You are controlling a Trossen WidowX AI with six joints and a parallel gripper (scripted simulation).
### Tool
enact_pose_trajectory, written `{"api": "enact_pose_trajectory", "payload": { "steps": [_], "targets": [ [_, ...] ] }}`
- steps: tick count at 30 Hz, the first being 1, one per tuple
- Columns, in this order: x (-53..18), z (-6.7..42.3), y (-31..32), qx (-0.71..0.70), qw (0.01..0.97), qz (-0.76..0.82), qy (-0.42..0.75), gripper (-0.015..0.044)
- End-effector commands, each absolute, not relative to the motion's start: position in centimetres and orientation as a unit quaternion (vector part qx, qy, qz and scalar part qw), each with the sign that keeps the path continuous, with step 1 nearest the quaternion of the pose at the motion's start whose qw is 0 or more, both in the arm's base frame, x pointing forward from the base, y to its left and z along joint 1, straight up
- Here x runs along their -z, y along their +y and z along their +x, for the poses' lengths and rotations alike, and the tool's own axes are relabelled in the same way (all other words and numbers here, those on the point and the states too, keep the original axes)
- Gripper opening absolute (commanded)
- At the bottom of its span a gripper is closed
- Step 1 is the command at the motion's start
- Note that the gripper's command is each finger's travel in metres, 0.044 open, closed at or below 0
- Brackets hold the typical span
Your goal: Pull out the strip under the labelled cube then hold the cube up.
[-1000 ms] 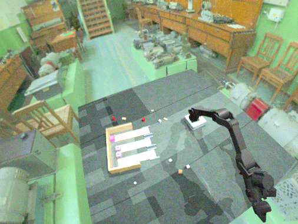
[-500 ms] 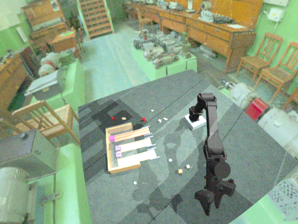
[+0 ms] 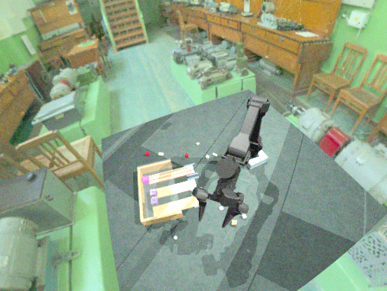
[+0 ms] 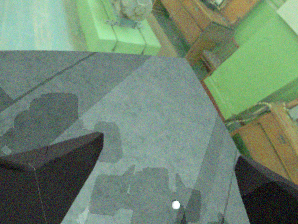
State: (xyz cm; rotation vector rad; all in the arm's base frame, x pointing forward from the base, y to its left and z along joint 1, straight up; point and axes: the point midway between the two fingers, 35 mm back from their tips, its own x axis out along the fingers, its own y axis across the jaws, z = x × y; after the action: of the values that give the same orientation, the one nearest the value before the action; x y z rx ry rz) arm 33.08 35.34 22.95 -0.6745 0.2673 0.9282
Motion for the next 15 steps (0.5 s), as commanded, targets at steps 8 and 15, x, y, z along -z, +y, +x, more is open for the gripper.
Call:
{"api": "enact_pose_trajectory", "payload": {
  "steps": [8,15],
  "targets": [
    [-21.8,34.5,16.7,-0.251,0.922,-0.168,0.24,0.04],
    [-19.3,31.4,6.0,-0.103,0.952,-0.048,0.283,0.04]
  ]
}}
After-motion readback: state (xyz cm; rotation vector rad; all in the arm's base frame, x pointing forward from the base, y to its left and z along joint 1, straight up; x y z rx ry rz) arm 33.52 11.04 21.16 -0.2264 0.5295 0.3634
